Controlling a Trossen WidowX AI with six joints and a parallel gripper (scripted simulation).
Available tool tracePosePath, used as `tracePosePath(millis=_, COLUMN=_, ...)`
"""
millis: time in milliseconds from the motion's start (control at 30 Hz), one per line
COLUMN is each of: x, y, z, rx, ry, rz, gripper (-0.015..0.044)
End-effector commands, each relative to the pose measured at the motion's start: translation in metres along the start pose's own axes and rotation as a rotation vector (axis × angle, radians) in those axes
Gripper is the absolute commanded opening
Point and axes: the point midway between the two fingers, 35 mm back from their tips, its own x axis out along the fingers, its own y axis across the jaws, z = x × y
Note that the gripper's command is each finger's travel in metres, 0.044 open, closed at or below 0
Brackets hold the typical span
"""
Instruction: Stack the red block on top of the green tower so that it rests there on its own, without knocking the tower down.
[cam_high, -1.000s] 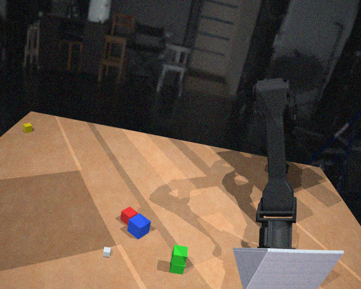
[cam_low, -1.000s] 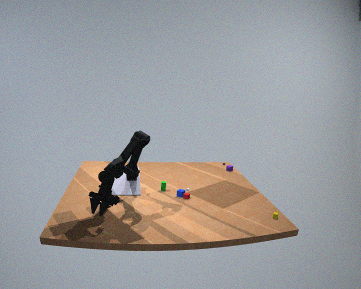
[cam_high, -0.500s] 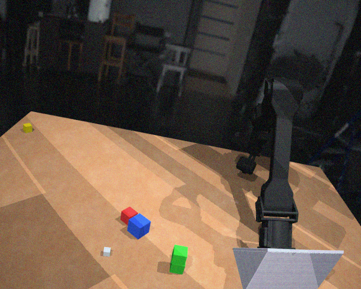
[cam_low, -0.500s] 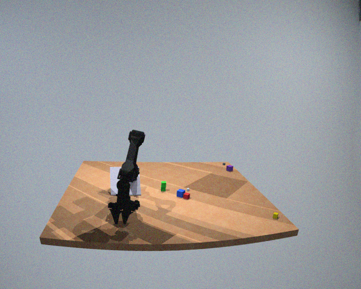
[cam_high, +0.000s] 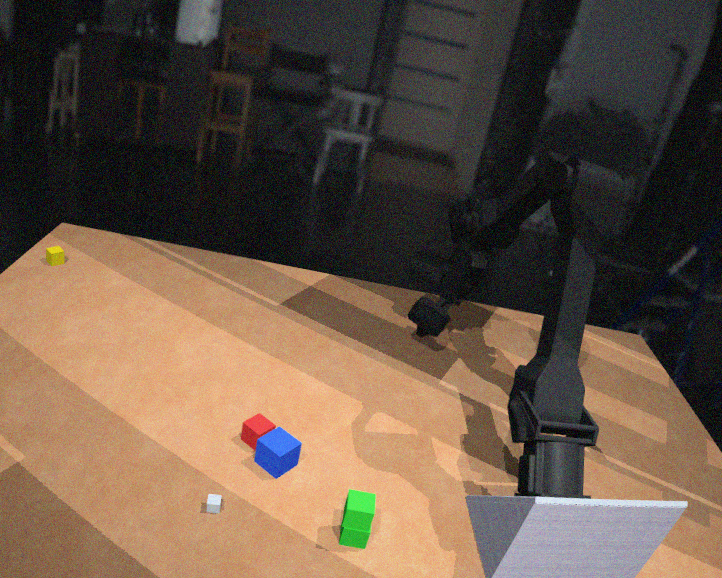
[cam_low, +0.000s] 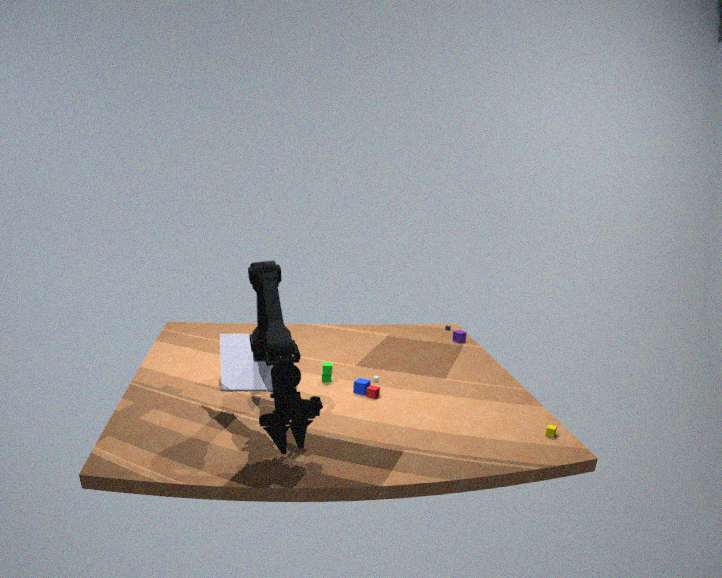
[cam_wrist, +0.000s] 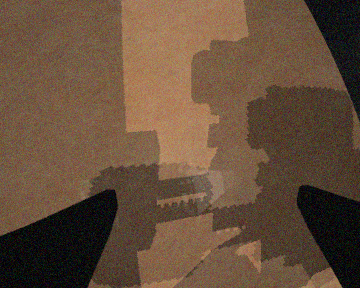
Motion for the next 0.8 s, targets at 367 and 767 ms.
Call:
tracePosePath(millis=367, x=0.001, y=0.092, z=0.067, rx=0.203, ry=-0.026, rz=0.244, gripper=0.0440)
tracePosePath(millis=767, x=-0.020, y=0.183, z=0.104, rx=0.320, ry=0.074, rz=0.431, gripper=0.0440)
